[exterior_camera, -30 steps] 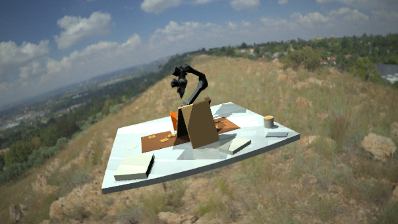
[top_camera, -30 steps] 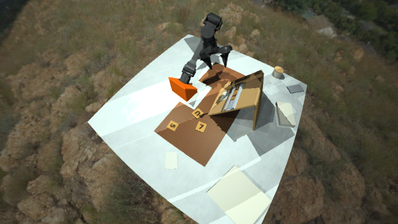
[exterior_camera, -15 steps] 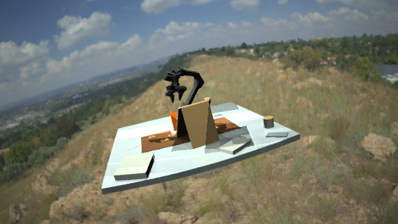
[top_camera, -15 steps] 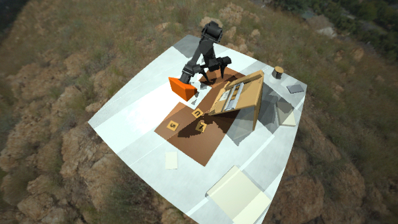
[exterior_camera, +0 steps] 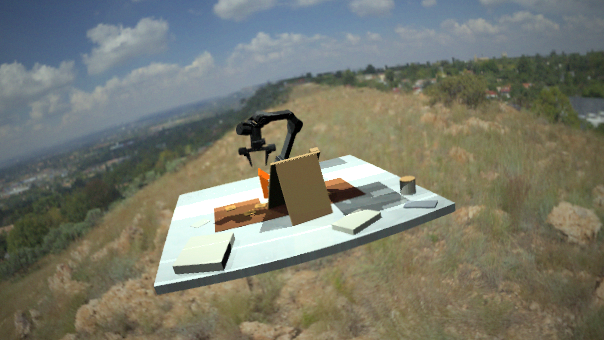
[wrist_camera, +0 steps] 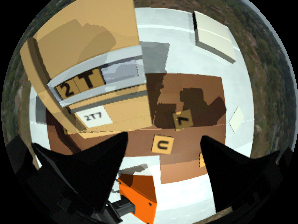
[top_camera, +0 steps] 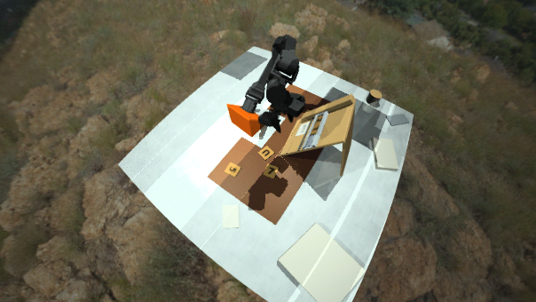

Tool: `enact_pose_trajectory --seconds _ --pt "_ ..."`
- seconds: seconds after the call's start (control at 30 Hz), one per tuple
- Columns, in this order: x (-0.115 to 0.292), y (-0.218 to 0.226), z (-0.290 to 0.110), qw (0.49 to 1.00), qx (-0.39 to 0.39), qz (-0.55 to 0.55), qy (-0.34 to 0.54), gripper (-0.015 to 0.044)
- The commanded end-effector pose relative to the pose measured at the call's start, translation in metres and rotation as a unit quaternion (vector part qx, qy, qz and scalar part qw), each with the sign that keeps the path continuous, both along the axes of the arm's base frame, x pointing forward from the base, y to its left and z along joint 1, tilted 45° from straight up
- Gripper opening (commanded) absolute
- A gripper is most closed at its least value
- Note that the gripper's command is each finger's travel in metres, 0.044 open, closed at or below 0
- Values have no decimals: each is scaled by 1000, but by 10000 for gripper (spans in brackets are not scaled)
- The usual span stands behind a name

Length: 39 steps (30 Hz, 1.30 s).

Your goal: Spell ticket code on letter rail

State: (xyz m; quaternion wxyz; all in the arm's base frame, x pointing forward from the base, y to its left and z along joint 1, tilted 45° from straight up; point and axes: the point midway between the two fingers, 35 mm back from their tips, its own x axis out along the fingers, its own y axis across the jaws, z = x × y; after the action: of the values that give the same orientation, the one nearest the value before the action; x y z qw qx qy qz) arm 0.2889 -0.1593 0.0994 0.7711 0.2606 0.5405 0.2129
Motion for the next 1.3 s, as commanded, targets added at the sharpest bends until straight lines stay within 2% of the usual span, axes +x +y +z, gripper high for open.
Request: enact_pose_trajectory --seconds 0.0,0.4,0.83,1.27 --pt "19 7 -66 946 -75 272 -159 340" --pt "22 22 -127 809 -105 490 -306 340" --pt "17 46 -192 585 -102 663 -456 340" --pt "23 51 -190 580 -102 665 -459 340"
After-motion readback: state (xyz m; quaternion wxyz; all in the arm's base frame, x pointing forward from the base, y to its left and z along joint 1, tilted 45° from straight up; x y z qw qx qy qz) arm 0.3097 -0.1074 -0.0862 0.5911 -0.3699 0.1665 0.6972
